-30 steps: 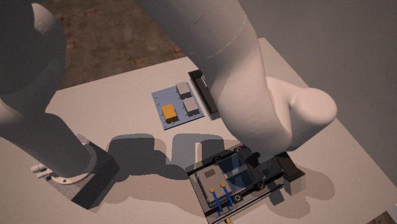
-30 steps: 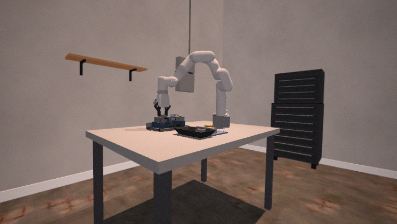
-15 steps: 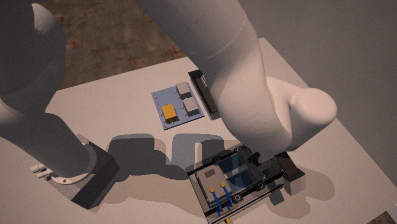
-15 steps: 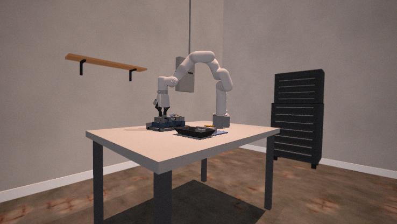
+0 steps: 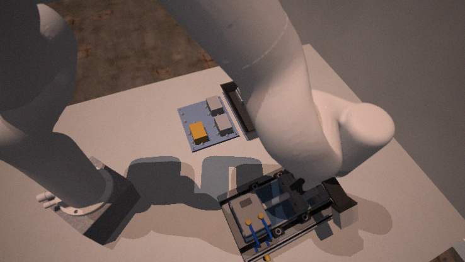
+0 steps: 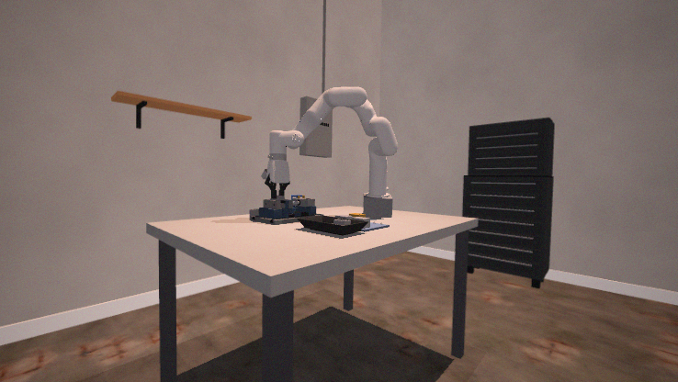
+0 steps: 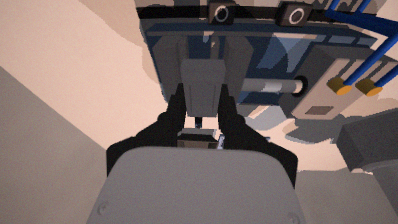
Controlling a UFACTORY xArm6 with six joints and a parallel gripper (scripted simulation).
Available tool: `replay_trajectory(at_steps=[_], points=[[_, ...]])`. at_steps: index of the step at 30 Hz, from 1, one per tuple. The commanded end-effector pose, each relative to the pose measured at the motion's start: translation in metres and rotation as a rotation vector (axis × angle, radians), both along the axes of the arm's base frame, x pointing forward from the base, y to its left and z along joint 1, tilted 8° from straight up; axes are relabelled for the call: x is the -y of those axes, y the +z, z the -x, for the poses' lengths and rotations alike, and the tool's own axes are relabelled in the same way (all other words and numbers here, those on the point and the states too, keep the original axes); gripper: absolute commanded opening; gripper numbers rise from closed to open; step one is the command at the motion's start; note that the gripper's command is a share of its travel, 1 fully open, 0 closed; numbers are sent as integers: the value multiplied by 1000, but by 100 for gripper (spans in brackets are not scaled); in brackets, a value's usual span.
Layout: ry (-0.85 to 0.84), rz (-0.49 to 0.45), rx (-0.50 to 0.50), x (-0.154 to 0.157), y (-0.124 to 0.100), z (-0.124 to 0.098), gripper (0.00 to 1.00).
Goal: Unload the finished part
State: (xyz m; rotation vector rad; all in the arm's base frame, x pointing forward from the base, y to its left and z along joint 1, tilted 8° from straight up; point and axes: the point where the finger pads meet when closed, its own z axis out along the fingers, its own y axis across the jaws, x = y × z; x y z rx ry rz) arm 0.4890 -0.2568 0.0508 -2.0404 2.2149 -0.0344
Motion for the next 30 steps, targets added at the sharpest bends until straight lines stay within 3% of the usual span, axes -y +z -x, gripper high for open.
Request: replay_trajectory(at_steps=[1, 30], points=[[0, 2, 4, 1, 2, -1, 0], [0, 2, 4, 1, 5, -1, 0]])
